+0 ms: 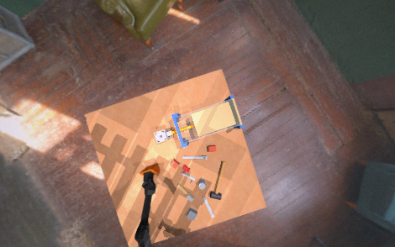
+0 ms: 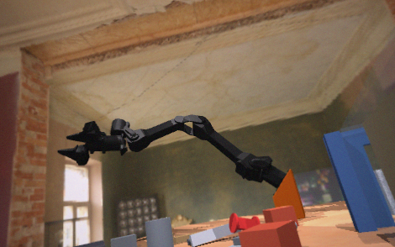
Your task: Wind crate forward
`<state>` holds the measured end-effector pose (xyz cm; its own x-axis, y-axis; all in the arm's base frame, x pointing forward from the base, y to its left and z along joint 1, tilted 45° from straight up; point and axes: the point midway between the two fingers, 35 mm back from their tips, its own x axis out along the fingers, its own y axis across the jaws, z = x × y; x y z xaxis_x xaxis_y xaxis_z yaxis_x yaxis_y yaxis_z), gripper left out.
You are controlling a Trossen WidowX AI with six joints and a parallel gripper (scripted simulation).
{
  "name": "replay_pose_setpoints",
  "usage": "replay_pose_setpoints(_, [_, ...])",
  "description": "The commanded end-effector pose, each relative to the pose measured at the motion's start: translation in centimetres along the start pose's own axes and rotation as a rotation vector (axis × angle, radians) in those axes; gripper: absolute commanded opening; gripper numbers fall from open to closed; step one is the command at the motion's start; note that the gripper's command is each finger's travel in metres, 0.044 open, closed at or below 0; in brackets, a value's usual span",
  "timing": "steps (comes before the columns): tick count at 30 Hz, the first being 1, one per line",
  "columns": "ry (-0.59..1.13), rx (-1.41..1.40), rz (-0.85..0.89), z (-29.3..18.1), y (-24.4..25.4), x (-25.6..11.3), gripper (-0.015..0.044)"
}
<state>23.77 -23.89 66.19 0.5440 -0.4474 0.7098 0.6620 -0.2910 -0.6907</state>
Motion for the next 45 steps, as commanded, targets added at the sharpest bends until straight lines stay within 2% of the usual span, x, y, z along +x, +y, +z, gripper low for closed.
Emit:
replay_pose_setpoints(1, [0.096,0.237,0.193,-0.4,7.7,-0.3,0.044])
replay_pose_setpoints(7, [0.255,0.503,0.421,0.5,16.6,-2.7,0.044])
replay_pose_setpoints(13, [0.451,0.706,0.621,2.2,24.4,-6.8,0.044])
replay_pose_setpoints(19, [0.689,0.836,0.797,4.4,31.2,-12.8,0.044])
replay_pose_setpoints(25, [0.963,0.874,0.931,6.6,36.2,-20.5,0.044])
replay_pose_setpoints(32, [1.289,0.774,0.991,8.3,39.2,-31.1,0.044])
replay_pose_setpoints(39, [1.497,0.536,0.899,8.1,38.1,-41.2,0.044])
replay_pose_setpoints(41, [1.509,0.491,0.87,7.9,37.6,-42.5,0.044])
replay_pose_setpoints(45, [1.509,0.488,0.867,7.9,37.5,-42.6,0.044])
